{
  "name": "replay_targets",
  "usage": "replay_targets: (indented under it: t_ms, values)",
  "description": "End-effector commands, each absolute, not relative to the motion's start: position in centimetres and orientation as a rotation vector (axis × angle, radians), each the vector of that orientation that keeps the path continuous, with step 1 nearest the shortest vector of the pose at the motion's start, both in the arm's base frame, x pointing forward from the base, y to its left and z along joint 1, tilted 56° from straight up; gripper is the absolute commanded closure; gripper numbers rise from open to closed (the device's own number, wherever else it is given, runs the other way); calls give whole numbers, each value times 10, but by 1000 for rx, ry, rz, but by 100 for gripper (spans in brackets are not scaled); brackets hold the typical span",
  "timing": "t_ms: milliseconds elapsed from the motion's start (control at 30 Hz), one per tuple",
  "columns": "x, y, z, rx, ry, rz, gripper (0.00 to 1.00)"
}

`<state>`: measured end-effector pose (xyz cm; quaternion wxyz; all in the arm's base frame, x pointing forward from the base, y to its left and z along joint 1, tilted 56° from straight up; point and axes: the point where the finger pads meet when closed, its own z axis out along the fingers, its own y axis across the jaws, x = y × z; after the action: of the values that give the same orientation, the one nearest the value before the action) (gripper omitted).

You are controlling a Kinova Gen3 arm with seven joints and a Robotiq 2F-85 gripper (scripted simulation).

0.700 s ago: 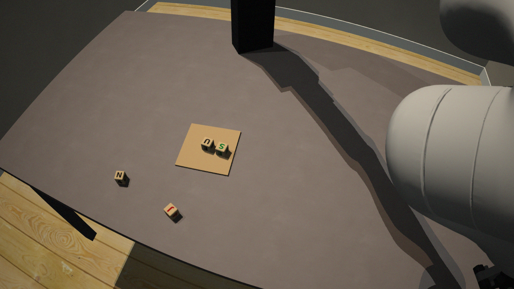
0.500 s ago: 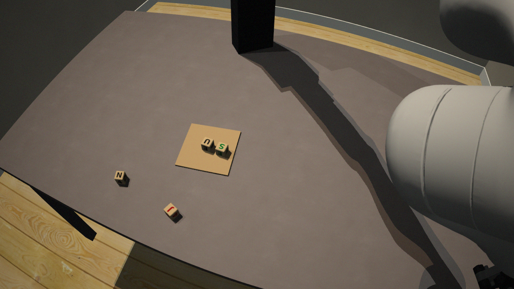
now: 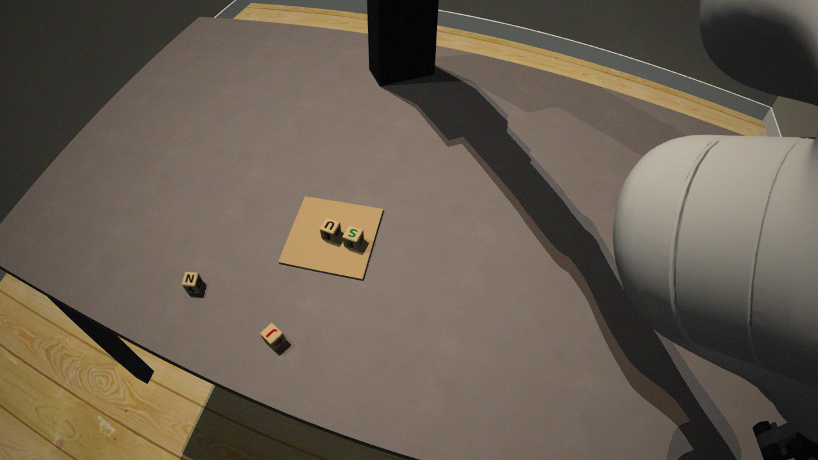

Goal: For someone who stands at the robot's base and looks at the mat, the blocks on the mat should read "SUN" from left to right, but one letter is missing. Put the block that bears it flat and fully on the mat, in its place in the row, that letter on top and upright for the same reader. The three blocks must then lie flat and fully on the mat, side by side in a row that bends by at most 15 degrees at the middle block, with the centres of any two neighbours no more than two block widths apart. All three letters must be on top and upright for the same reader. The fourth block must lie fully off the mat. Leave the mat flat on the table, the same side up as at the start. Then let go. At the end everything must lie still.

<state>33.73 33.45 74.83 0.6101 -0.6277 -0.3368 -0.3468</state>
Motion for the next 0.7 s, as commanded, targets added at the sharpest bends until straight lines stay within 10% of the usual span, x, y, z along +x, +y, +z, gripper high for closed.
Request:
replay_targets:
  t_ms: [0,667]
  values:
    - [337,334,749,-1448,-778,-802,0]
    - [360,321,739,-1425,-759,-858,0]
